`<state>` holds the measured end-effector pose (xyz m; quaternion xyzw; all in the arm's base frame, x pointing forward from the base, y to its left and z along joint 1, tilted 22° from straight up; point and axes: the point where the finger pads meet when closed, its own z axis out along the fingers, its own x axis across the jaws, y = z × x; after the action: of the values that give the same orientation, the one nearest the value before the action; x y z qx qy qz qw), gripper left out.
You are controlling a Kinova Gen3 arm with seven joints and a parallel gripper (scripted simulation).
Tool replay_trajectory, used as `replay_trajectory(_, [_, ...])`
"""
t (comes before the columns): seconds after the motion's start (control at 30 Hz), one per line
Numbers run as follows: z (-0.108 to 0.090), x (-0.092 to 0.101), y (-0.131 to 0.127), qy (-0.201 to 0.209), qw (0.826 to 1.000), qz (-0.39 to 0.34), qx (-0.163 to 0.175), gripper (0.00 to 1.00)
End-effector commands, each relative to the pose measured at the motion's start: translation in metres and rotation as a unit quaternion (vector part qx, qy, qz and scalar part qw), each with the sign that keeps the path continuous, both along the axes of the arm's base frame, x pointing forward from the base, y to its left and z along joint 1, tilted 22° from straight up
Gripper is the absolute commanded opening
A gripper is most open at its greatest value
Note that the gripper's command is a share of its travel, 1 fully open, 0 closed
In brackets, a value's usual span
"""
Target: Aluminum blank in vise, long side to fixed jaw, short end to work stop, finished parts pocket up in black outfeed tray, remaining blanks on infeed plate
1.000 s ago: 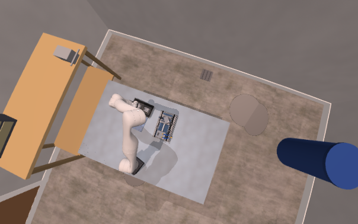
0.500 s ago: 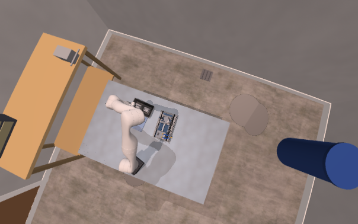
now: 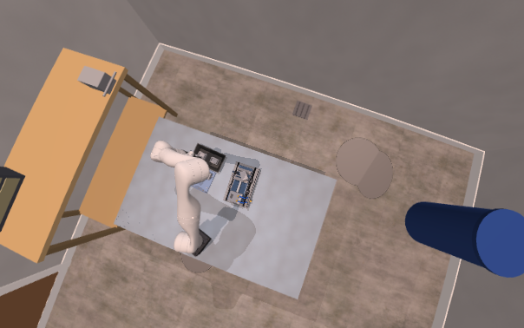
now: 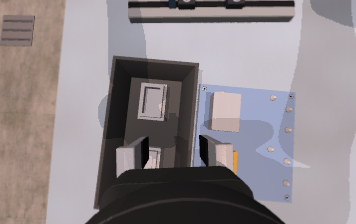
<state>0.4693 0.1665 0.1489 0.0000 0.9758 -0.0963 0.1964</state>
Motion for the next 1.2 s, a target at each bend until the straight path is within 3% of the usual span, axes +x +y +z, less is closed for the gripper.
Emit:
replay_trajectory(0.0, [0.001, 0.000, 0.001, -0.001, 1.000, 0.001, 0.000, 1.00])
replay_trajectory(0.3, [-0.001, -0.009, 0.009, 0.001, 1.000, 0.001, 0.004, 1.00])
replay_trajectory(0.33, [-0.003, -0.017, 0.017, 0.002, 1.000, 0.001, 0.007, 1.00])
replay_trajectory(0.87, [-0.004, -0.026, 0.024, 0.003, 1.000, 0.001, 0.010, 1.00])
replay_trajectory(0.9, [-0.005, -0.034, 0.030, 0.005, 1.000, 0.001, 0.012, 1.00])
replay_trajectory(1.17, [-0.005, -0.034, 0.030, 0.005, 1.000, 0.001, 0.012, 1.00])
